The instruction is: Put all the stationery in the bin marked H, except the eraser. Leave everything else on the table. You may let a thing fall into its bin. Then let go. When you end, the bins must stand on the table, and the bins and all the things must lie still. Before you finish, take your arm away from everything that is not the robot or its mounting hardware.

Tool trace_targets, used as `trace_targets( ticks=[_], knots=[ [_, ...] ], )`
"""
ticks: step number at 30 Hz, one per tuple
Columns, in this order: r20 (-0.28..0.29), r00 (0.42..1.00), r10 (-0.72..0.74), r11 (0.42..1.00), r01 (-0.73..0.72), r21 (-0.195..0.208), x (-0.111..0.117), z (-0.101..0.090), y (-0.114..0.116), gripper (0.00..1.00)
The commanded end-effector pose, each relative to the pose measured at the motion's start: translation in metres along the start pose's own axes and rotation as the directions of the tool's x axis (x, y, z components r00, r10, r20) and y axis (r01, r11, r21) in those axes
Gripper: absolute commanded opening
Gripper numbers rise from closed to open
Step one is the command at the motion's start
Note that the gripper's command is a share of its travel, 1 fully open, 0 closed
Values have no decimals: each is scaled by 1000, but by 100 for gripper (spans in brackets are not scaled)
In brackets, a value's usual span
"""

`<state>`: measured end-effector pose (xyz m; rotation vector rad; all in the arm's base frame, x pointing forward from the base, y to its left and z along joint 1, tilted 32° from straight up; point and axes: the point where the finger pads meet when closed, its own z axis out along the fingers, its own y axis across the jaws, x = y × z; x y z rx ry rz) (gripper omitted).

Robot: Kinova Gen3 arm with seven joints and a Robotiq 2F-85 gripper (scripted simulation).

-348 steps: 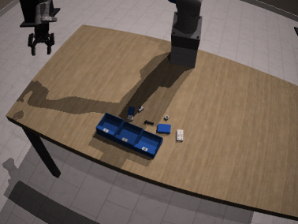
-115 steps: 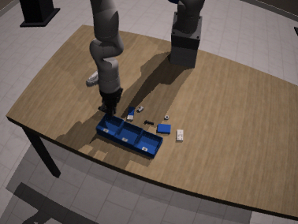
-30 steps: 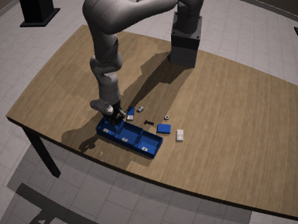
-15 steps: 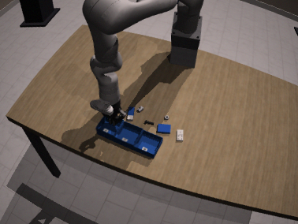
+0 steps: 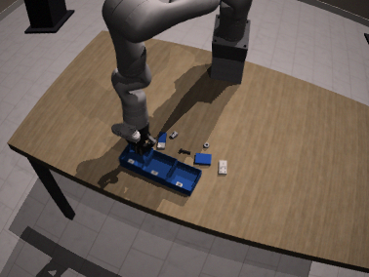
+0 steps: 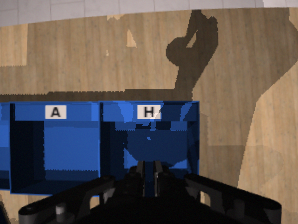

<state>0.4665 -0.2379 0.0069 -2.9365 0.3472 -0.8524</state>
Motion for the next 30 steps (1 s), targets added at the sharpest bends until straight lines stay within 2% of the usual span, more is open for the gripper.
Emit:
trace_targets(
  ticks=[1,10,30],
  knots=[
    [-1,1000,0,1000,0,-1,1,-1,0,9],
    [-1,1000,0,1000,0,-1,1,-1,0,9],
    [-1,1000,0,1000,0,-1,0,-24,0,9]
  ],
)
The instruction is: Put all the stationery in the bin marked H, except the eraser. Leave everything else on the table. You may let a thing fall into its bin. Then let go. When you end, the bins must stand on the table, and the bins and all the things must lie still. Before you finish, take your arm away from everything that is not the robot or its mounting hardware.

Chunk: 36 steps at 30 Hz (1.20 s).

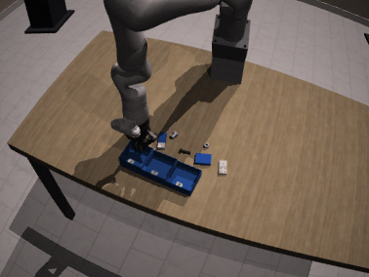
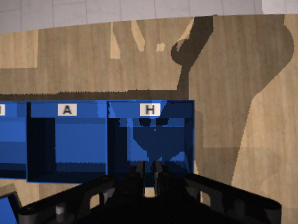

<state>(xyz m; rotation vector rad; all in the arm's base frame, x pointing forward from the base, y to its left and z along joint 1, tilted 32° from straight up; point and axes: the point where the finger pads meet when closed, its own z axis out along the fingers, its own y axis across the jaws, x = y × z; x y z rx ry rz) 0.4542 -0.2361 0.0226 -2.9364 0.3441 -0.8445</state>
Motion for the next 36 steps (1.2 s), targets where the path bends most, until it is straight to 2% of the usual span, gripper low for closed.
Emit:
trace_targets(
  ticks=[1,4,11,20,28,30,36],
  knots=[
    [-6,1000,1,1000,-1,-3,3,-6,2,9],
    [-6,1000,1,1000,-1,-3,3,-10,2,9],
    [-6,1000,1,1000,-1,-3,2,-38,1,9],
    [-6,1000,1,1000,-1,-3,2,-40,1,9],
    [-6,1000,1,1000,-1,-3,3,-40,-39,9],
    [-6,1000,1,1000,-1,-3,3,-40,-39,9],
    [-6,1000,1,1000,-1,-3,4,-40,-69,9]
  ],
)
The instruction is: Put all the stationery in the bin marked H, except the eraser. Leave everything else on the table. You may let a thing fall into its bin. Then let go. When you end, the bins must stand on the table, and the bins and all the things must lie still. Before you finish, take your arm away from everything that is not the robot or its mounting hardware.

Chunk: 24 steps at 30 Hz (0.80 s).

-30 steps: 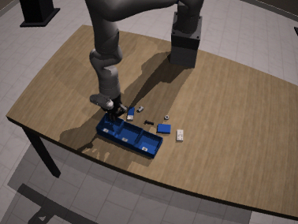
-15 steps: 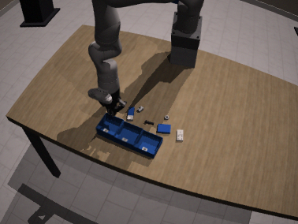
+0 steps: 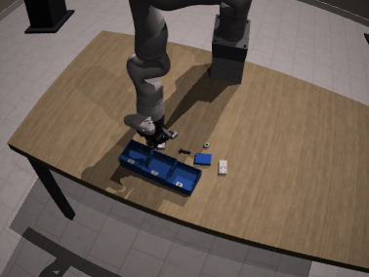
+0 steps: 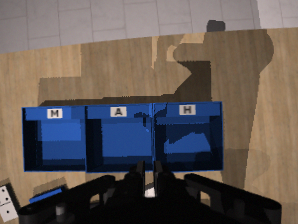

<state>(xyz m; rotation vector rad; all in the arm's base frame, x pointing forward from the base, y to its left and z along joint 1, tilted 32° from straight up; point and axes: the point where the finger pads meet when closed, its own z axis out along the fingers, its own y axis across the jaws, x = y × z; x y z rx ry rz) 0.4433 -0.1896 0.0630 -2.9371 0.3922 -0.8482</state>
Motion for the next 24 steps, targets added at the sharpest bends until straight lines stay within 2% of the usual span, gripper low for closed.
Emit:
trace_targets(
  ticks=[1,3,11,24],
  knots=[
    [-2,1000,-26,1000,26,12,2,0,-25,9],
    [-2,1000,-26,1000,26,12,2,0,-35,9],
    [-2,1000,-26,1000,26,12,2,0,-35,9],
    [-2,1000,-26,1000,26,12,2,34,-35,9]
  ],
)
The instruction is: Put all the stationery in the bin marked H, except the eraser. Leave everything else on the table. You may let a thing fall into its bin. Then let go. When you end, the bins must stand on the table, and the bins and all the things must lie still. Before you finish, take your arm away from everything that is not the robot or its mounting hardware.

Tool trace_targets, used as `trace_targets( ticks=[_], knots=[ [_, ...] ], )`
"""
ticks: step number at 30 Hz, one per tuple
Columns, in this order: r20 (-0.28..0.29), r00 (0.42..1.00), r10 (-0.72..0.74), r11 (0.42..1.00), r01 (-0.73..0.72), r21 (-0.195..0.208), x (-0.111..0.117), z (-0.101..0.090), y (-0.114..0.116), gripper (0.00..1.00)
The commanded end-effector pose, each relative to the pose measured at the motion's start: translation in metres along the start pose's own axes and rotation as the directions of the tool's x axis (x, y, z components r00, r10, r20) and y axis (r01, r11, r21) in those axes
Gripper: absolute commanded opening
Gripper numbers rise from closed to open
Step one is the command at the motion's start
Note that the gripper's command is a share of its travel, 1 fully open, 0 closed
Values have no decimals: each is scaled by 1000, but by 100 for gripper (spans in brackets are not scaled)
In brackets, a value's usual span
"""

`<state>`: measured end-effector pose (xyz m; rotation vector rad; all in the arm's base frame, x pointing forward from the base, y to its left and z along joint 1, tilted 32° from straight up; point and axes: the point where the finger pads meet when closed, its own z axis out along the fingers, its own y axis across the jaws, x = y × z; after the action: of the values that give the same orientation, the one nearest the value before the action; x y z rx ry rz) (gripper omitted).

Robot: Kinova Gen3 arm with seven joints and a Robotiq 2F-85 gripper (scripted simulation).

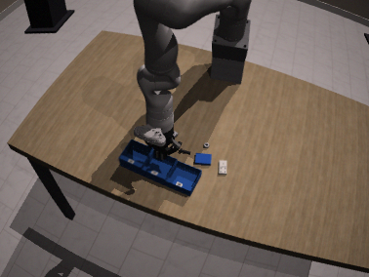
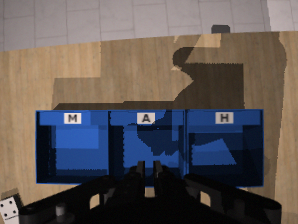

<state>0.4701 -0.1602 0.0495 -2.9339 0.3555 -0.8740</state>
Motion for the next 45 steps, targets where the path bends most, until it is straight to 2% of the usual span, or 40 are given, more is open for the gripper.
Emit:
trace_targets(
  ticks=[1,12,45],
  knots=[
    [13,1000,-4,1000,3,4,-6,12,-2,9],
    [13,1000,-4,1000,3,4,-6,34,-2,9],
    [13,1000,-4,1000,3,4,-6,34,-2,9]
  ],
)
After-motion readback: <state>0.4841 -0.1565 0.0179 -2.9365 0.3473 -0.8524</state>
